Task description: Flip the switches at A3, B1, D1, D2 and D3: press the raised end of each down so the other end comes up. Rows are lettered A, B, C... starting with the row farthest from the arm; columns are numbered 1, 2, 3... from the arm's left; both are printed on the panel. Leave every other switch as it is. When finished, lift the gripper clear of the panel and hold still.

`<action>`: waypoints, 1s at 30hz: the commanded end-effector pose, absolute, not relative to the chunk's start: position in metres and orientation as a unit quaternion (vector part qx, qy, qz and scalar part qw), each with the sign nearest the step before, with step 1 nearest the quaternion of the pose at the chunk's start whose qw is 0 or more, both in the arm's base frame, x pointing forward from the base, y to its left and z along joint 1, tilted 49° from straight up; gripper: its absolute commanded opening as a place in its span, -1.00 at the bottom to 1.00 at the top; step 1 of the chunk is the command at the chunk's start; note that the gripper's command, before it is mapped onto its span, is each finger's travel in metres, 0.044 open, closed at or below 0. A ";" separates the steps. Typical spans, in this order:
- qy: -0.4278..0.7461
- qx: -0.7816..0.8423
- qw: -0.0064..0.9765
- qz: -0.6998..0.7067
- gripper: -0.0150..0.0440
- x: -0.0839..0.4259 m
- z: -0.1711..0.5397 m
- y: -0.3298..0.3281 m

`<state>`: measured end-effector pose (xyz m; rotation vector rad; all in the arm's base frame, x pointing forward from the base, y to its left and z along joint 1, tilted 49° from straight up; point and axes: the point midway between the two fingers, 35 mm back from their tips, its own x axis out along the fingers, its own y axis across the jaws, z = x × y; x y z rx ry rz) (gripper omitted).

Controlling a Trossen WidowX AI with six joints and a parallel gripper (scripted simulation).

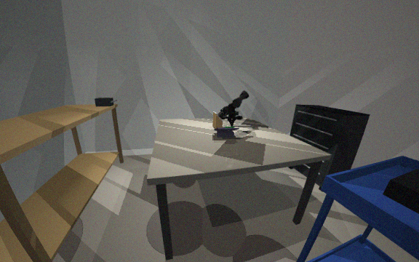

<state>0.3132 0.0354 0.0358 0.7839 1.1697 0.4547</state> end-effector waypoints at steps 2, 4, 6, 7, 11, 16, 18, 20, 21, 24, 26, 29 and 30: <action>0.535 0.358 0.738 0.204 -0.49 0.313 0.034 0.035; 0.535 0.358 0.738 0.204 -0.49 0.313 0.034 0.035; 0.535 0.358 0.738 0.204 -0.49 0.313 0.034 0.035; 0.535 0.358 0.738 0.204 -0.49 0.313 0.034 0.035; 0.535 0.358 0.738 0.204 -0.49 0.313 0.034 0.035; 0.535 0.358 0.738 0.204 -0.49 0.313 0.034 0.036; 0.535 0.358 0.738 0.204 -0.49 0.313 0.034 0.036; 0.535 0.358 0.738 0.204 -0.49 0.313 0.034 0.036; 0.535 0.358 0.738 0.204 -0.49 0.313 0.034 0.036; 0.535 0.358 0.738 0.204 -0.49 0.313 0.033 0.036; 0.535 0.358 0.738 0.204 -0.49 0.313 0.033 0.037; 0.535 0.358 0.738 0.204 -0.49 0.313 0.033 0.037; 0.535 0.358 0.738 0.204 -0.49 0.314 0.033 0.037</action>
